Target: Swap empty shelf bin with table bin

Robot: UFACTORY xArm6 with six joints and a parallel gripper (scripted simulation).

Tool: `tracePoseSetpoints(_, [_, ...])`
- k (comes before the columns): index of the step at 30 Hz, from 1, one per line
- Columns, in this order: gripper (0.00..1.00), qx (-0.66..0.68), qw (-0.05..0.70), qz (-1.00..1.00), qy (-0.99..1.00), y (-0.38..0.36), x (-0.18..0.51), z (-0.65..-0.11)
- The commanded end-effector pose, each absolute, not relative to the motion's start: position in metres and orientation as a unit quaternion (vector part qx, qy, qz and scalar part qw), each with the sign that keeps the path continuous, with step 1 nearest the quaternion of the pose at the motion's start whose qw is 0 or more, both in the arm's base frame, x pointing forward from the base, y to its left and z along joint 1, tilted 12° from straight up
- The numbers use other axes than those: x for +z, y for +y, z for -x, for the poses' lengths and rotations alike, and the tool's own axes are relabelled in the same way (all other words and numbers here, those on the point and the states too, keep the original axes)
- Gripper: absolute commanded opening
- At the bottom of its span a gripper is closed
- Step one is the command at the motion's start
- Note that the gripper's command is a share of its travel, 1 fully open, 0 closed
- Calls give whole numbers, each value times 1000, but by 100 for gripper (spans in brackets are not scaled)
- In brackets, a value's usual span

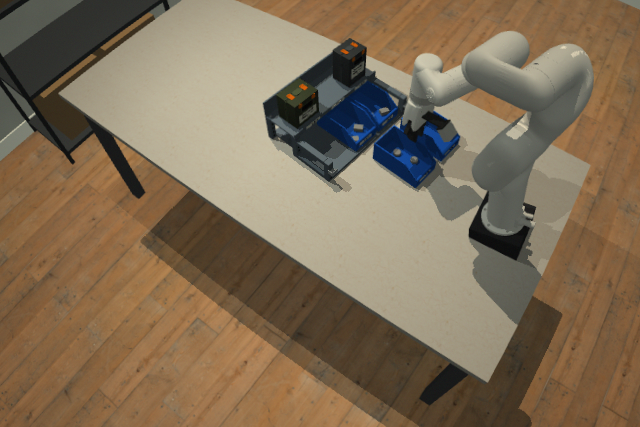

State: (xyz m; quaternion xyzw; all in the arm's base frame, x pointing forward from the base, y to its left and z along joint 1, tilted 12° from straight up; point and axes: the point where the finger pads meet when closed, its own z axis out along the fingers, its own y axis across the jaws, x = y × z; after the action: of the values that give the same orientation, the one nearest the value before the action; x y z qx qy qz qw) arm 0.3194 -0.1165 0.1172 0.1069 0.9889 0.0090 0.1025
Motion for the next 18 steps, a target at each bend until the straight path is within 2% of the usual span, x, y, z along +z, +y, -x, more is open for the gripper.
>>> tracePoseSetpoints(1, [26, 9, 104, -107, 989, -117, 118, -320])
tracePoseSetpoints(18, [26, 9, 104, -107, 989, -117, 110, -322])
